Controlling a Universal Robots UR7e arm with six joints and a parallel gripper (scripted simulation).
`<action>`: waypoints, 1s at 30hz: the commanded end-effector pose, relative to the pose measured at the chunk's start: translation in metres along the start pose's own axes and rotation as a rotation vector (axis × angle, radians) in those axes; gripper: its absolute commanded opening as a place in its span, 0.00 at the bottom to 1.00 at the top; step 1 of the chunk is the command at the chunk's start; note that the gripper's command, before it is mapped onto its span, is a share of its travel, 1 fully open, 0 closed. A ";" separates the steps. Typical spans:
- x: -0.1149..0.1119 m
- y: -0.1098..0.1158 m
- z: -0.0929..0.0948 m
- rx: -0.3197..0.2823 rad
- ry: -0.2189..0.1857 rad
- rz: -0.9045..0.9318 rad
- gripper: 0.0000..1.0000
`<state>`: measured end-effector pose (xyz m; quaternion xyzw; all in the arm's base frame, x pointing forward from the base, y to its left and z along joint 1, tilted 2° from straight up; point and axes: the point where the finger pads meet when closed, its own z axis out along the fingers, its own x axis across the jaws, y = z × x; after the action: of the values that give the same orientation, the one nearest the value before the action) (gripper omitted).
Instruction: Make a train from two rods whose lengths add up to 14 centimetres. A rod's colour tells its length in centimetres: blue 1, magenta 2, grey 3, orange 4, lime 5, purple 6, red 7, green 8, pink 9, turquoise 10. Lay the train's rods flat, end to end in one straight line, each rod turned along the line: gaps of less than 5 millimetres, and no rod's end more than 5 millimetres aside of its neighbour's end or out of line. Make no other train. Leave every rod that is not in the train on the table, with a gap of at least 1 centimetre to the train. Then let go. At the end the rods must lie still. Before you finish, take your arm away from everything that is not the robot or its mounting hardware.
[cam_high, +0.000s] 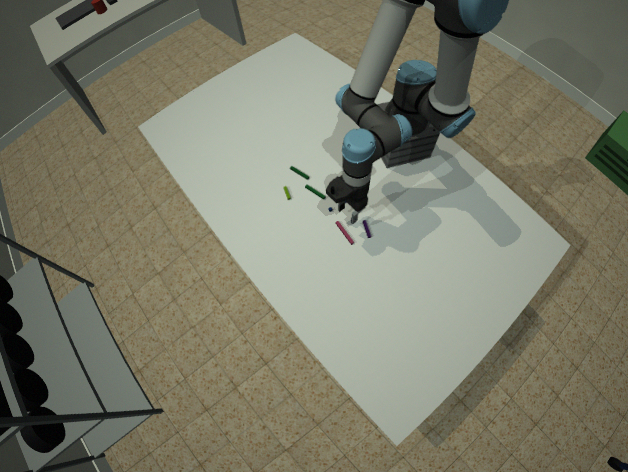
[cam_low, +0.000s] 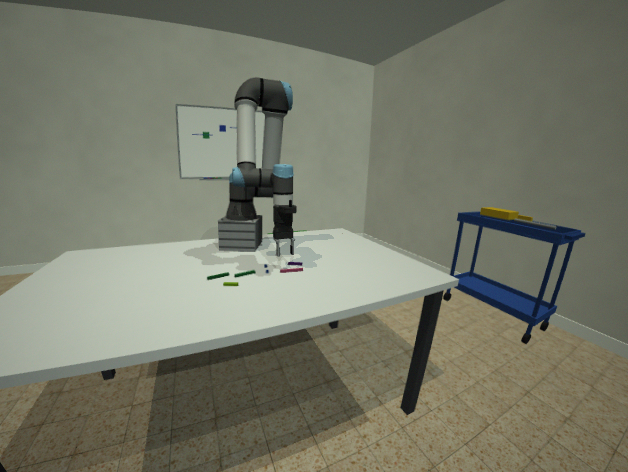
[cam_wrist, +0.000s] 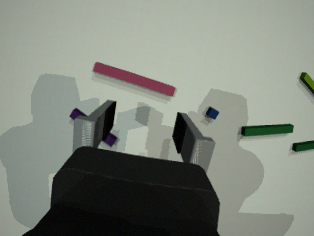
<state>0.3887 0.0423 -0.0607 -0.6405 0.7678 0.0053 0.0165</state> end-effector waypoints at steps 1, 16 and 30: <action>0.000 0.000 0.000 0.001 0.000 0.000 1.00; 0.000 -0.001 0.000 0.001 0.000 0.035 1.00; -0.003 -0.001 -0.001 0.001 0.000 0.246 1.00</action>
<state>0.3895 0.0443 -0.0601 -0.5626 0.8265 0.0068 0.0159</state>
